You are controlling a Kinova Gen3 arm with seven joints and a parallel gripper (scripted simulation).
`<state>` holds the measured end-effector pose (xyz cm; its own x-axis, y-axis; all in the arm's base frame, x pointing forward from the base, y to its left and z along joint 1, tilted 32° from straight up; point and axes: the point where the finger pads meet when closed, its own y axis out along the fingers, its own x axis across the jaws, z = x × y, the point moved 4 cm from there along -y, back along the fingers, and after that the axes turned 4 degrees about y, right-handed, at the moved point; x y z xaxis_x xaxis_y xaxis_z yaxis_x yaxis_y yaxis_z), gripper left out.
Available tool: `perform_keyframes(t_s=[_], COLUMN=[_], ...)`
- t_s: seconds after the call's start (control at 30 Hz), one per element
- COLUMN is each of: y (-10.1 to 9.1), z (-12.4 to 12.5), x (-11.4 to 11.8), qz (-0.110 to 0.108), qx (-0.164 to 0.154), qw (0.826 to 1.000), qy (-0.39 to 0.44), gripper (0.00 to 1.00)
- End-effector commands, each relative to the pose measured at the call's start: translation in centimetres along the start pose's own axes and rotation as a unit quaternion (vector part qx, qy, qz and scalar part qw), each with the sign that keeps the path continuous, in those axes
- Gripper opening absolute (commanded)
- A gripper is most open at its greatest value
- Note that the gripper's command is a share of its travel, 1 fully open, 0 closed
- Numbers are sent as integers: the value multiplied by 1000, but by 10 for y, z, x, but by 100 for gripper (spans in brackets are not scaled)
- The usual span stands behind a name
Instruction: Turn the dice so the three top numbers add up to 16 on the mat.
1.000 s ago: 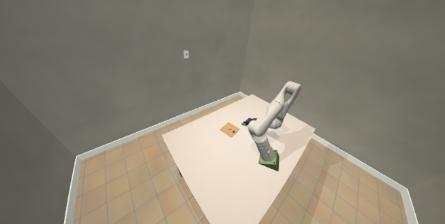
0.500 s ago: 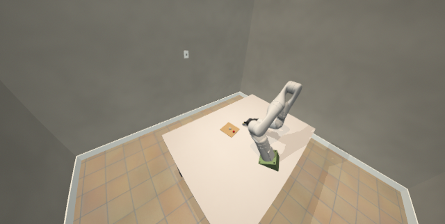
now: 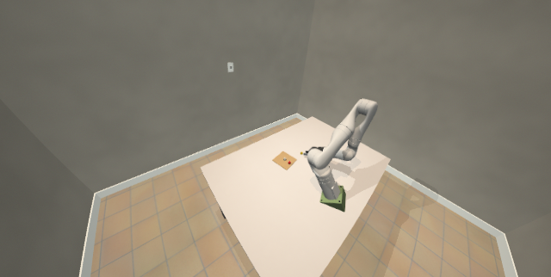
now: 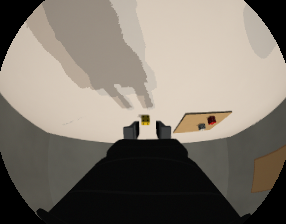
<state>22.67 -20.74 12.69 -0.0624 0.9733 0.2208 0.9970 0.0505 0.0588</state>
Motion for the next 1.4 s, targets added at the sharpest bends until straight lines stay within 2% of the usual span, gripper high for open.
perform_keyframes(t_s=[0.0, 0.33, 0.9, 1.37], y=[-4, -7, -32, -33], z=[-1, -4, -52, -53], x=[-3, -3, 1, 0], qz=[5, 5, 5, 3], qx=[1, 1, 1, 7], qw=[1000, 1000, 1000, 1000], qy=[-3, -3, -3, -1], gripper=[64, 64, 64, 64])
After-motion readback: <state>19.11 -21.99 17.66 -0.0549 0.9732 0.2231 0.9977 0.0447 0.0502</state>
